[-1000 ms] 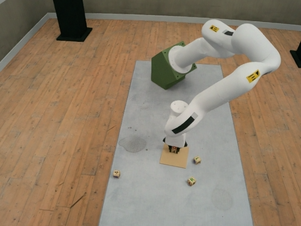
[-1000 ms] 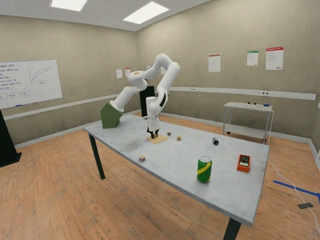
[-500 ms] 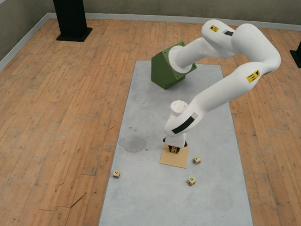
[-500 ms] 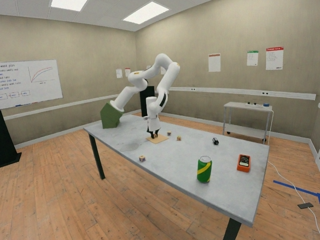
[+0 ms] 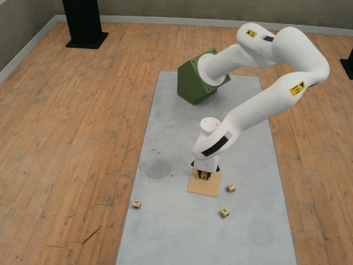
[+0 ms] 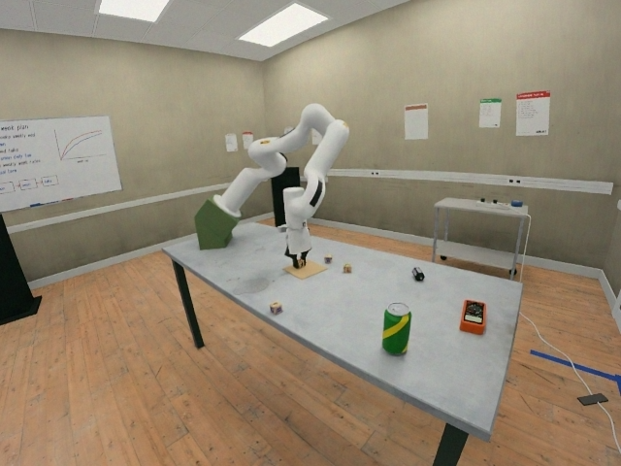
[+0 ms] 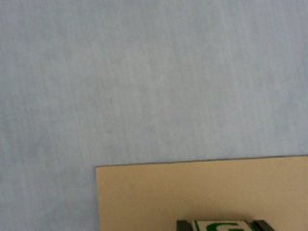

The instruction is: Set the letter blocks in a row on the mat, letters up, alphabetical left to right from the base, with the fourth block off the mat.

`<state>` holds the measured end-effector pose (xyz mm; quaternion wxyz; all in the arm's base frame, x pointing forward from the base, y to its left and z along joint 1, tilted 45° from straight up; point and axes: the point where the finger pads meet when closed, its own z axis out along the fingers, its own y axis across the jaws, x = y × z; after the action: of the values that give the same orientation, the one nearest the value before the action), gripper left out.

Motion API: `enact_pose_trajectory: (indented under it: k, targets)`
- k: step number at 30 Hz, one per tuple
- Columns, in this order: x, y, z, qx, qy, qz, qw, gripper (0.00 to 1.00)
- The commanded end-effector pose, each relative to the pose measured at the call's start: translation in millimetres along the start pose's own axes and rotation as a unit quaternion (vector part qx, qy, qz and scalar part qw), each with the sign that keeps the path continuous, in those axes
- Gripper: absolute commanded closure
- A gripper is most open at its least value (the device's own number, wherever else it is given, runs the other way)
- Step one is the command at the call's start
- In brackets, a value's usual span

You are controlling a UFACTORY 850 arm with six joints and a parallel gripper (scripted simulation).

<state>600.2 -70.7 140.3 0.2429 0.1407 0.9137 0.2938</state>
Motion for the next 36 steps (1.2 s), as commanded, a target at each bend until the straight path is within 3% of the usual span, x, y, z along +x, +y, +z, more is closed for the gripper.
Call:
enact_pose_trajectory:
  k: [1,10,14,36]
  targets:
    - [-1,0,-8.6,0.0,-0.001,0.0,1.0,0.72]
    - [-1,0,-71.2,0.0,-0.001,0.0,1.0,0.72]
    - [-1,0,-91.3,0.0,-0.001,0.0,1.0,0.72]
    - [-2,3,-97.4,0.0,-0.001,0.043,0.999,0.72]
